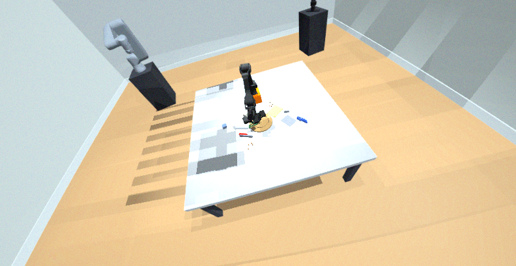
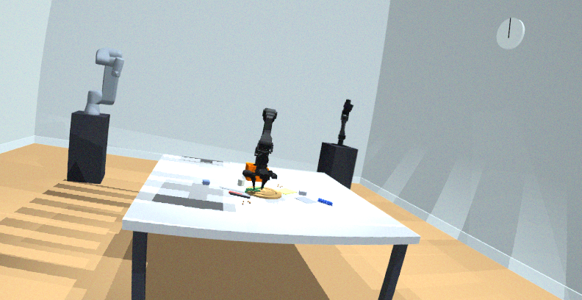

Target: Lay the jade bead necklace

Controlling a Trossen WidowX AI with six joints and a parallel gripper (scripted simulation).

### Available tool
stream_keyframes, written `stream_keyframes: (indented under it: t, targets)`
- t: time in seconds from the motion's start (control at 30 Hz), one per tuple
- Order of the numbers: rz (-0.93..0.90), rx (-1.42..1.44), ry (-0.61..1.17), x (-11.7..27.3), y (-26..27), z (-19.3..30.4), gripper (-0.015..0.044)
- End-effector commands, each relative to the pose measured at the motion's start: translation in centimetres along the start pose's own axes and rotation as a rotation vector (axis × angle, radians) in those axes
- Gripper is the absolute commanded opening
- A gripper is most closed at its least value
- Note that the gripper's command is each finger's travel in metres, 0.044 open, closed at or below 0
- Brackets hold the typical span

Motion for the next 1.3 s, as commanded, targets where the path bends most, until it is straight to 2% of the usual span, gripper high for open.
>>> stream_keyframes:
  t: [0.0, 0.2, 0.33, 0.37, 1.17, 1.27]
  targets:
    - [0.000, 0.000, 0.000, 0.0, 0.0, 0.0, 0.0289]
    - [-0.003, -0.002, 0.005, 1.0, 0.0, 0.1, 0.0440]
    - [-0.006, -0.005, 0.010, 2.0, 0.1, 0.1, 0.0440]
    - [-0.005, -0.002, 0.019, 1.1, 0.1, 0.3, 0.0440]
    - [-0.006, -0.005, 0.011, 2.0, 0.1, 0.4, 0.0440]
    - [-0.005, -0.151, 0.011, 2.1, -0.4, 0.2, 0.0361]
Point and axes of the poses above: the point midway between the two fingers, 35 mm back from their tips, its own x axis back along the fingers, its own y axis across the jaws, z = x × y, the point moved 9 cm from there along x, back along the fingers, and after that the axes turned 2 degrees about -x, right-handed, at the moved point
